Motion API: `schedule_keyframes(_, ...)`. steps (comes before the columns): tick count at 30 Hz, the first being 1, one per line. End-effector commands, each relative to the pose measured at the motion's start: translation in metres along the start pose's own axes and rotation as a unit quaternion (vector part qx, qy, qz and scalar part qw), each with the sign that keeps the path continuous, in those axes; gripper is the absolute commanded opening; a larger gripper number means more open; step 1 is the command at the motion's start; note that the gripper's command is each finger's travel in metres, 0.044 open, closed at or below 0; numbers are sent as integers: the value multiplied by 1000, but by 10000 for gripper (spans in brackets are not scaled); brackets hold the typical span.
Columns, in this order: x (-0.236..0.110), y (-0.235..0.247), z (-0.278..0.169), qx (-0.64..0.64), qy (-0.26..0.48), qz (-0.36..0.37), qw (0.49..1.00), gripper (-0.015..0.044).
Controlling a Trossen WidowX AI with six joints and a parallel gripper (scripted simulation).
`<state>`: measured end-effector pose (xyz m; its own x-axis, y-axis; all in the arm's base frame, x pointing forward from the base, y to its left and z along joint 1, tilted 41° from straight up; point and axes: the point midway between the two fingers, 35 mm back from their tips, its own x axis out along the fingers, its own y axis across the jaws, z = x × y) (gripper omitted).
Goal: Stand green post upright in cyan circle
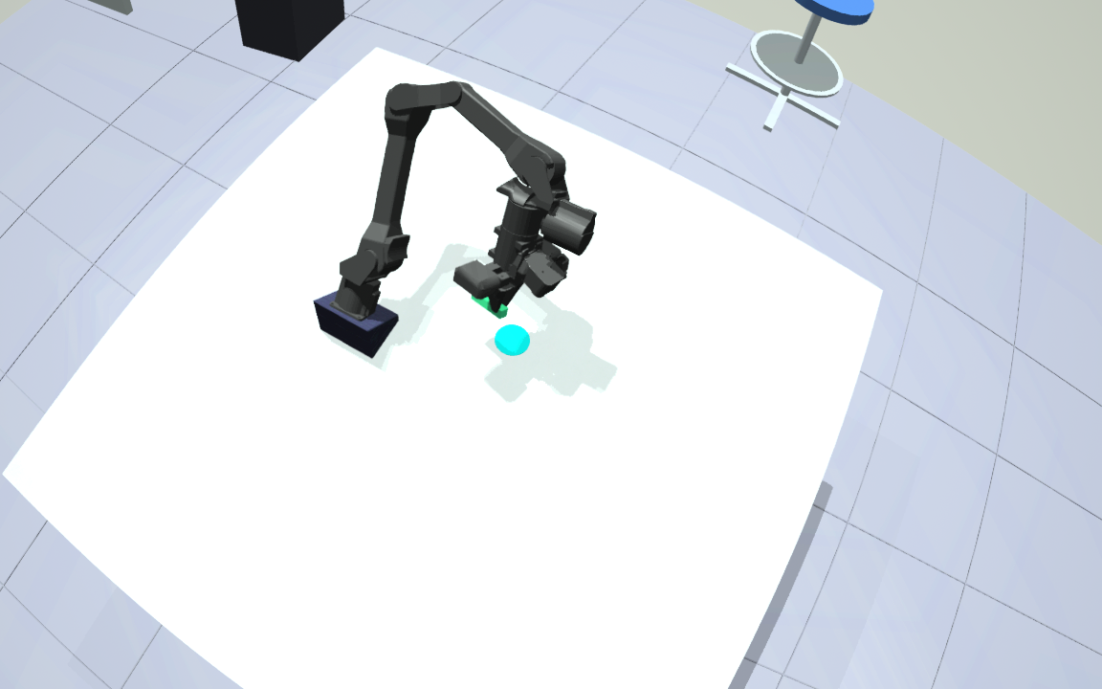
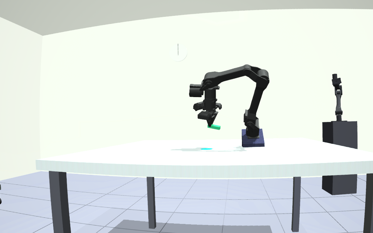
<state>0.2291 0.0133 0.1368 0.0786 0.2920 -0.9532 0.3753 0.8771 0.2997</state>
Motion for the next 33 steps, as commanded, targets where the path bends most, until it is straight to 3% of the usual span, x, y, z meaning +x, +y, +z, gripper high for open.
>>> schedule_keyframes(1, 0, -1, -1, 0, -11, -9, 1000, 23)
schedule_keyframes(33, 7, -3, -2, -7, -97, -66, 993, 23)
